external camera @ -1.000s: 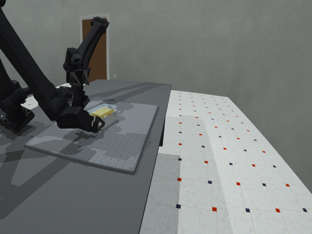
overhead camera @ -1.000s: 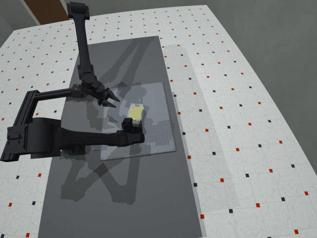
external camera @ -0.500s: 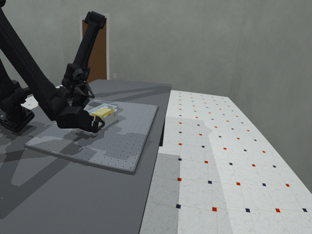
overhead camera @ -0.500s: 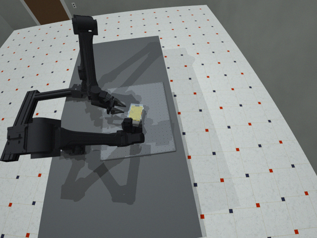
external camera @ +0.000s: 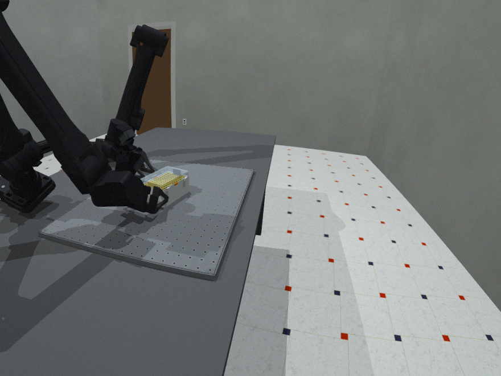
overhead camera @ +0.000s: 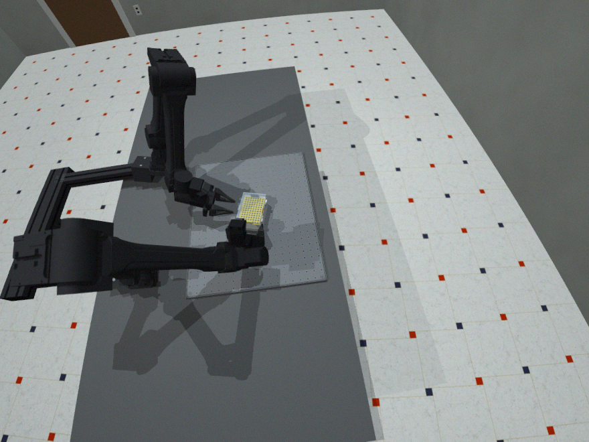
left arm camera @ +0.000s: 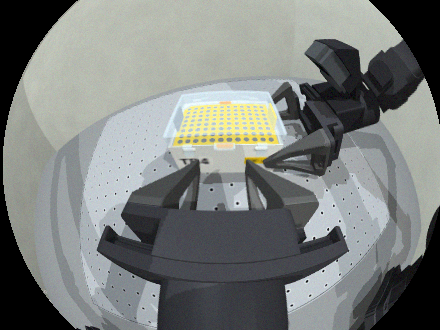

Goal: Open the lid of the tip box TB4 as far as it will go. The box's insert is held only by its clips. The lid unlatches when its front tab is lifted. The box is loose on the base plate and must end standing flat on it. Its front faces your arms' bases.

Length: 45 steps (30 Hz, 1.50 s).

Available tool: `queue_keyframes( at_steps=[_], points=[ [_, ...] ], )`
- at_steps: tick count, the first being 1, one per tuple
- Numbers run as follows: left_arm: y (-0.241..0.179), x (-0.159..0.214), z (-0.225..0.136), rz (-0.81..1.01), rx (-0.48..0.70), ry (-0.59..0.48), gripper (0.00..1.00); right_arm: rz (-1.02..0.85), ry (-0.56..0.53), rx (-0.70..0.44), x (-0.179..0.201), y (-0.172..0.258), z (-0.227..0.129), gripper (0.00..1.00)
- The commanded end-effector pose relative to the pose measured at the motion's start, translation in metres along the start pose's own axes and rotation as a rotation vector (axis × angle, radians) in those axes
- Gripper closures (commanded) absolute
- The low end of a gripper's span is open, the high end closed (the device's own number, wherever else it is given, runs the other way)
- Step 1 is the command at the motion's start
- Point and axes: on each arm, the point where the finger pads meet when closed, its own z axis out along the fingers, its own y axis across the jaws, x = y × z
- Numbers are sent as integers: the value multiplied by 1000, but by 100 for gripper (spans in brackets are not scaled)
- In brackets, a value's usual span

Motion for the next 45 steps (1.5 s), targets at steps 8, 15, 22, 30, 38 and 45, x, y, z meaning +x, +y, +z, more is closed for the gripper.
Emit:
queue_keyframes(
  at_steps=[8,15,22,30,38,45],
  points=[
    [1,-16,12,-36,-17,-36,56,-9,-7,17,-4,-7,-1,16],
    [0,-13,20,-23,-16,-34,56,-9,-7,17,-4,-7,-1,16],
    [-1,-10,29,-14,-15,-31,65,-9,-7,17,-4,-7,-1,16],
    [-7,-11,20,-19,6,-36,78,-9,-7,17,-4,-7,-1,16],
    [-7,-11,19,-28,6,-35,100,-9,-7,17,-4,-7,-1,16],
    [-9,-31,20,-31,-1,-70,88,-9,-7,17,-4,-7,-1,16]
  ],
)
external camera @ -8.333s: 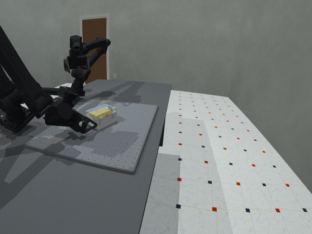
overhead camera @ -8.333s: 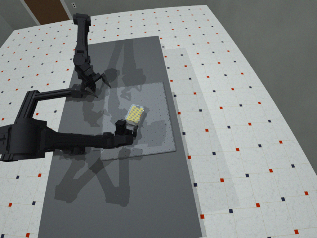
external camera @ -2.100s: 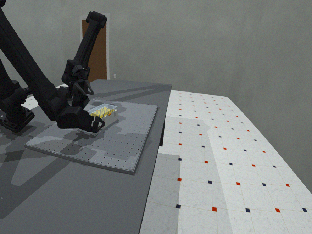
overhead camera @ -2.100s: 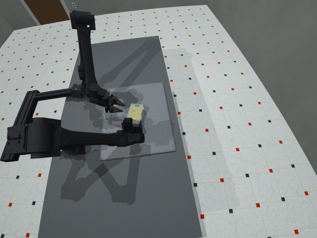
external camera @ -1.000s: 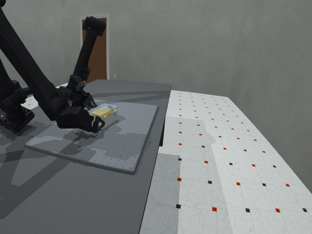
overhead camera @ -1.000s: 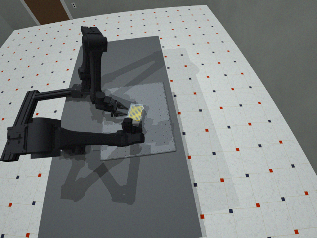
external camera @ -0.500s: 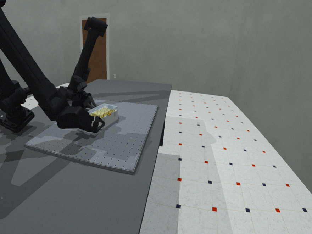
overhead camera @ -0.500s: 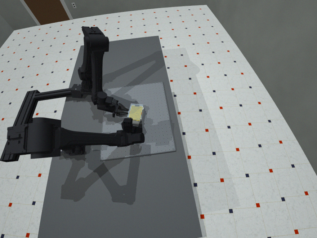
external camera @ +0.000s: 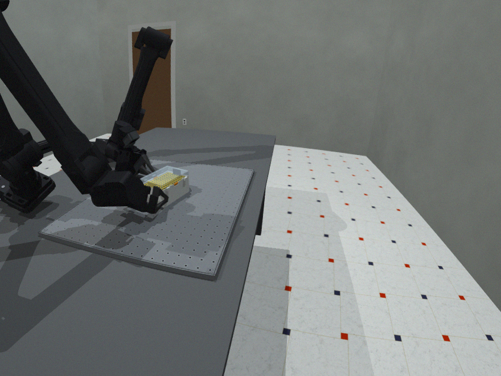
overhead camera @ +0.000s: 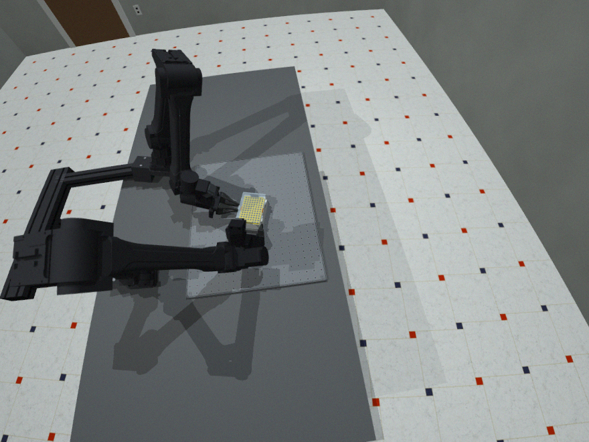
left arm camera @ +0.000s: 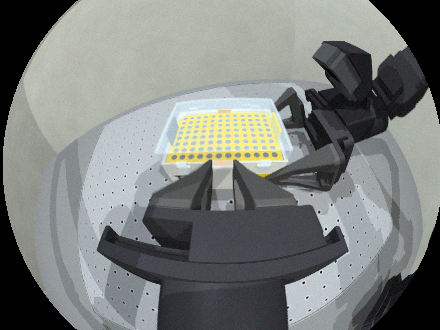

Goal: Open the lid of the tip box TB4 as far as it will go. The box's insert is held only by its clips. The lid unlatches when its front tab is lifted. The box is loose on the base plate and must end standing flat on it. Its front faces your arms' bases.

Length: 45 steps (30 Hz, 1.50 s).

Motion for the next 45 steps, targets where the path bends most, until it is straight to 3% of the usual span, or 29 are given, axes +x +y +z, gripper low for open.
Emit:
queue_keyframes(
  at_steps=[1,21,32,45],
  points=[
    [-8,-30,-1,-39,1,-60,88,-10,-6,19,-3,-8,-1,16],
    [-3,-33,-9,-46,10,-5,88,-10,-6,19,-3,-8,-1,16],
    [-6,-49,-1,-32,22,167,88,-10,-6,19,-3,-8,-1,16],
    [-1,-74,12,-8,46,492,88,-10,-6,19,-3,-8,-1,16]
  ],
)
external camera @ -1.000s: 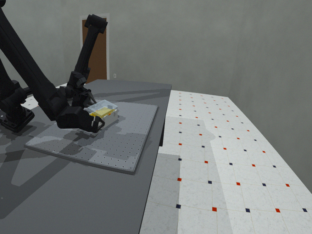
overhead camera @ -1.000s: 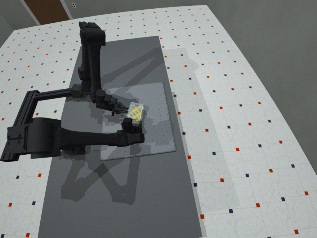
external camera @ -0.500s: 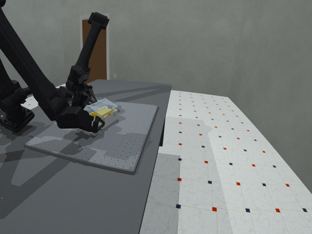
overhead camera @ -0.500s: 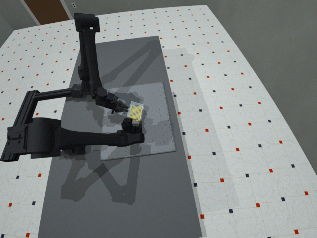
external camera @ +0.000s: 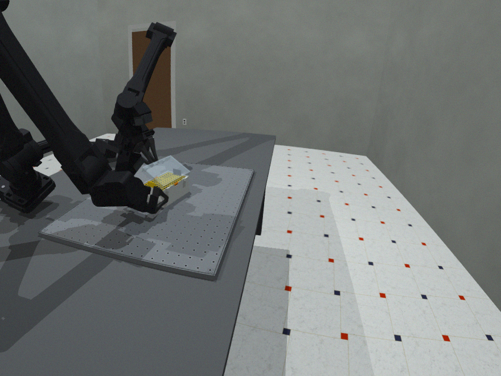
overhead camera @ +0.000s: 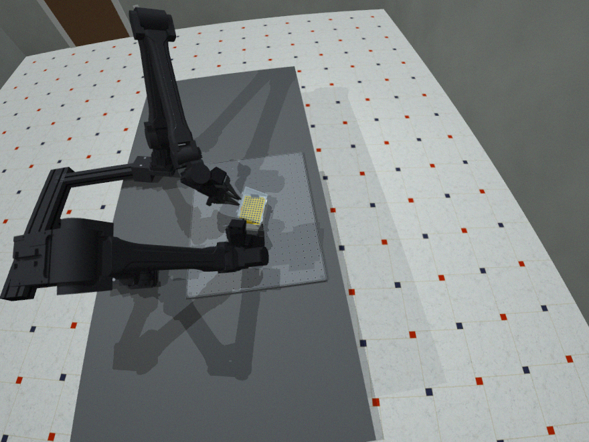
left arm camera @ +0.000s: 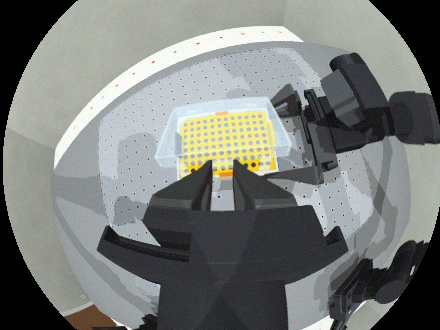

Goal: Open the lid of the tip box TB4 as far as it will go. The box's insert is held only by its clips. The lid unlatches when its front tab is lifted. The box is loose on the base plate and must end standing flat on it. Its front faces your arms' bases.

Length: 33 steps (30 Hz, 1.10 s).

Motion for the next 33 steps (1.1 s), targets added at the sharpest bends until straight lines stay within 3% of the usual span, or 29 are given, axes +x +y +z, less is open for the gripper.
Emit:
queue_keyframes(
  at_steps=[1,4,10,27,33],
  points=[
    [0,-37,2,-94,4,90,88,-15,-6,18,-3,-7,-1,16],
    [-2,-35,4,-83,5,132,88,-15,-6,18,-3,-7,-1,16],
    [8,-57,1,-101,6,362,88,-15,-6,18,-3,-7,-1,16],
    [10,-70,-1,-121,10,355,88,-15,-6,18,-3,-7,-1,16],
    [10,-81,4,-109,29,514,88,-15,-6,18,-3,-7,-1,16]
  ],
)
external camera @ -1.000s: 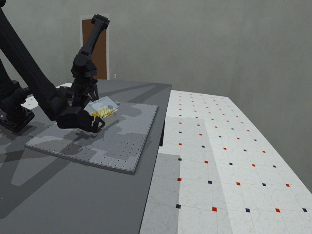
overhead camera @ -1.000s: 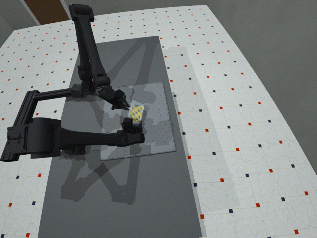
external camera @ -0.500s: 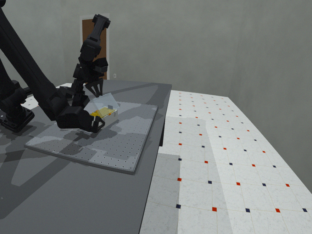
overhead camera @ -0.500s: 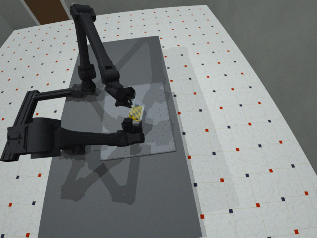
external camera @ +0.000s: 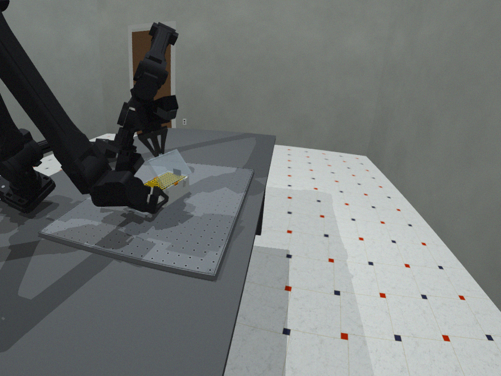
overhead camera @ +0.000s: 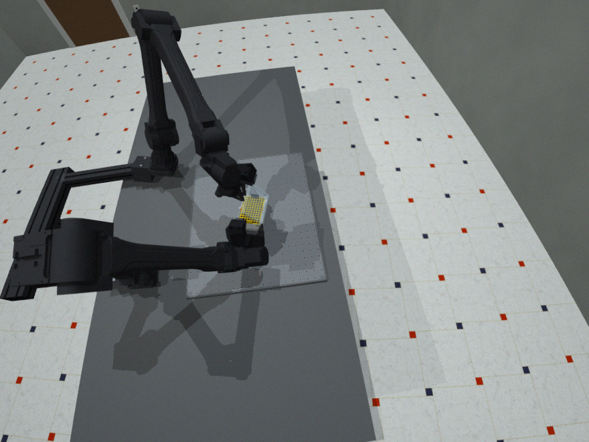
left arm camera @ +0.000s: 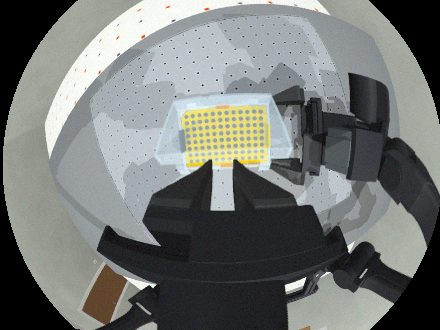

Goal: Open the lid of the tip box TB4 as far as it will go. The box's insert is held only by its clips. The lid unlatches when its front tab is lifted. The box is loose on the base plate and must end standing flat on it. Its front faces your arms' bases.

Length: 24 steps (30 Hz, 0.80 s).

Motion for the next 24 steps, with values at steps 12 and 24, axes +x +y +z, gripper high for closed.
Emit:
queue_keyframes(
  at_steps=[12,24],
  points=[
    [2,-45,-19,-72,9,33,88,-12,-4,17,-3,-7,-1,16],
    [9,-76,-42,-139,51,-61,88,-12,-4,17,-3,-7,-1,16]
  ],
)
